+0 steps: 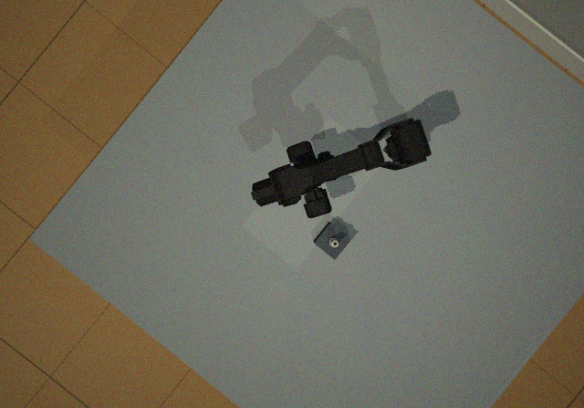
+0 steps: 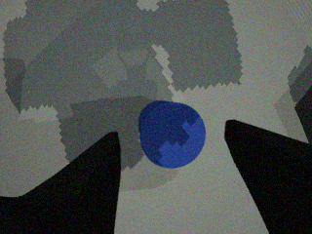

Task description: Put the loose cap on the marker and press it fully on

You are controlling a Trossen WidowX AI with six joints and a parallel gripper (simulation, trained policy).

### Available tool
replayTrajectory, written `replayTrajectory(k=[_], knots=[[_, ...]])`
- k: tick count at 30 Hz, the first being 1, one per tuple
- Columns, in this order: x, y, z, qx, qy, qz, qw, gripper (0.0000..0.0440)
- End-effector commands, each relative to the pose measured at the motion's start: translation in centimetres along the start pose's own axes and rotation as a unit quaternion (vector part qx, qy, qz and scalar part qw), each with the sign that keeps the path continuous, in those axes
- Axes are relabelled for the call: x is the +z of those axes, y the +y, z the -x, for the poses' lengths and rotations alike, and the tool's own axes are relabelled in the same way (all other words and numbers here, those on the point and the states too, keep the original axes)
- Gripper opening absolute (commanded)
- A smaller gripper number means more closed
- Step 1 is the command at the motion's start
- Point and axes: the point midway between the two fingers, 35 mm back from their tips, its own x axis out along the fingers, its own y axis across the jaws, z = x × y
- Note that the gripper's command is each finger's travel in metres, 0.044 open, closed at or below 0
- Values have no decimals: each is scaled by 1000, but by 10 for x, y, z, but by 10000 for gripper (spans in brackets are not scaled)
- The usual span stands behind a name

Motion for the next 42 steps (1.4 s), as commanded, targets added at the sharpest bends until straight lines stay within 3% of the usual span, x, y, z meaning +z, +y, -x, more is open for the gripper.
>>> replayTrajectory(k=[1, 10, 16, 32, 42], knots=[[-1, 0, -12, 6, -3, 5, 1000, 254], [0, 0, -26, 19, 2, 13, 1000, 223], [0, 0, -21, 29, 20, 18, 999, 85], [-18, -9, 30, 42, 116, 34, 992, 67], [-19, -38, 52, 35, 143, 58, 987, 56]])
